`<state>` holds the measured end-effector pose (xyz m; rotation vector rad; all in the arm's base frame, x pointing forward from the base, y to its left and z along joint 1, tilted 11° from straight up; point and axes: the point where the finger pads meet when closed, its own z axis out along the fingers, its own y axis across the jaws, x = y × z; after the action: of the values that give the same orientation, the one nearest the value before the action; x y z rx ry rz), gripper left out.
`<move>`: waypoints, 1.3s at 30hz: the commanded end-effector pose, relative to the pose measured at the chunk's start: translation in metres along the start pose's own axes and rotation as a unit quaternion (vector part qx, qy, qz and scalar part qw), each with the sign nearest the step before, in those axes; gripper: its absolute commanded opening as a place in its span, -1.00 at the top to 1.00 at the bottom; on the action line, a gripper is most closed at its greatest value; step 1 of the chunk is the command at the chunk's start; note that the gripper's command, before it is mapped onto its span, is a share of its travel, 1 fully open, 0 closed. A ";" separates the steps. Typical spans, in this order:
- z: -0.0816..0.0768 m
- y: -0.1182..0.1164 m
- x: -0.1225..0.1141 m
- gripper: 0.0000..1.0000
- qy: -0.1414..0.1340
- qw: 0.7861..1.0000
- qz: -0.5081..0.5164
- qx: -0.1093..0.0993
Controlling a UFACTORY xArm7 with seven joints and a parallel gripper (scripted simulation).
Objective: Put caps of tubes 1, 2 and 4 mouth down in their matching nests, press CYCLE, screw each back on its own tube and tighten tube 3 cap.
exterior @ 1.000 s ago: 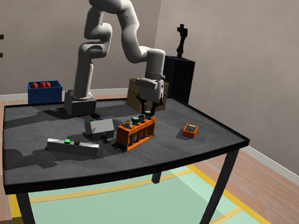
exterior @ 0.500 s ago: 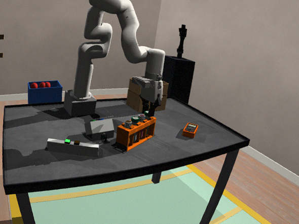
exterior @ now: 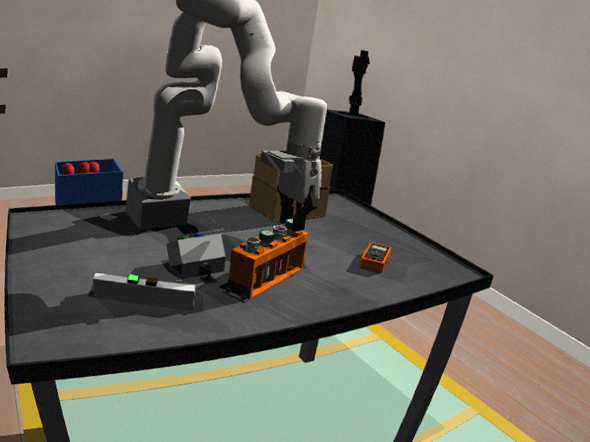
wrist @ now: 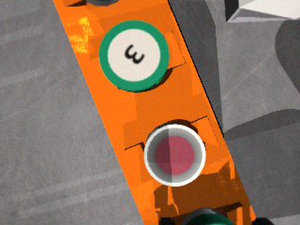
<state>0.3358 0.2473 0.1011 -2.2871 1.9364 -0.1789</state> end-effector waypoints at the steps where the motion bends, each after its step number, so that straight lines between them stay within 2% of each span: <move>1: -0.002 -0.002 0.000 0.08 0.000 1.000 -0.019 0.002; 3: -0.002 -0.002 0.000 0.08 0.000 1.000 -0.019 0.002; 9: -0.003 -0.002 0.000 0.08 0.000 0.990 -0.139 0.002; 18: -0.002 -0.002 0.000 0.08 0.000 0.949 -0.314 0.002; 20: -0.002 -0.002 0.000 0.08 0.000 0.949 -0.314 0.002; 26: -0.002 -0.002 0.000 0.08 0.001 0.905 -0.425 0.002; 33: -0.003 -0.002 0.000 0.08 0.001 0.837 -0.548 0.002; 39: -0.003 -0.002 0.000 0.08 0.001 0.832 -0.555 0.002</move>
<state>0.3360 0.2471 0.1027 -3.0607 0.4110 -0.3102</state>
